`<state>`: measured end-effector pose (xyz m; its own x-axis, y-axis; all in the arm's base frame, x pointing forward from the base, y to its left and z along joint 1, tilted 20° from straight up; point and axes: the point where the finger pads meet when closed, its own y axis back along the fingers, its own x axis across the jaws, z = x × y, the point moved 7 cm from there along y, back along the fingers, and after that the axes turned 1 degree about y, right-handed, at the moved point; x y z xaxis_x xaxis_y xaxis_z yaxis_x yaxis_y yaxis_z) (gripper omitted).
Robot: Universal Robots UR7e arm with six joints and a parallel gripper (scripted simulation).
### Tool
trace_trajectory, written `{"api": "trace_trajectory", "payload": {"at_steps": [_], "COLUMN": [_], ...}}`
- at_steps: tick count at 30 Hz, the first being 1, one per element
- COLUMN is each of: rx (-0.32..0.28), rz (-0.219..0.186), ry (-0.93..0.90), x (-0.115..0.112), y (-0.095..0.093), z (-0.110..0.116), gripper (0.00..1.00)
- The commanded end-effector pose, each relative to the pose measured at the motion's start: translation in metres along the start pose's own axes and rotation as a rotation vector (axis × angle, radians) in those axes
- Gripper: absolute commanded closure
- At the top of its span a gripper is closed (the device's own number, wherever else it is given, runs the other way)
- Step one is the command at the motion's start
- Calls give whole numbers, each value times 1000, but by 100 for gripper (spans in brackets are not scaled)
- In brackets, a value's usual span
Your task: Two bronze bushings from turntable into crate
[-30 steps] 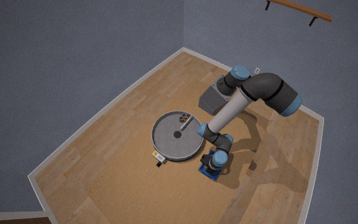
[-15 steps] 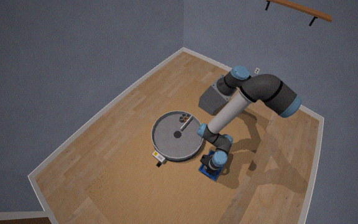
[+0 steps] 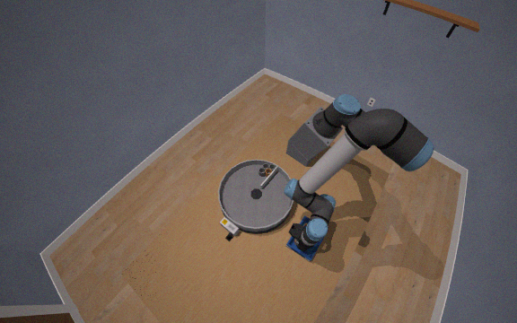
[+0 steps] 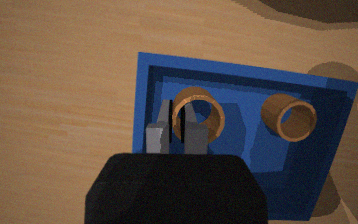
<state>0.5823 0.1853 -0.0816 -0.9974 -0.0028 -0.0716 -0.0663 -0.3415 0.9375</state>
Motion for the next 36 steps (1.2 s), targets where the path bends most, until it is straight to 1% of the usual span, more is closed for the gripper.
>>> {"api": "trace_trajectory", "payload": {"at_steps": [1,14,19,31,36], "rx": [0,0,0,0,0], "rz": [-2,-2,-2,-2,-2], "ry": [0,0,0,0,0], "x": [-1,-1,-1,-1,-1], "y": [-5,-7,-16,-16,-24], "z": [0,0,0,0,0], "gripper": [100,100,100,100,100]}}
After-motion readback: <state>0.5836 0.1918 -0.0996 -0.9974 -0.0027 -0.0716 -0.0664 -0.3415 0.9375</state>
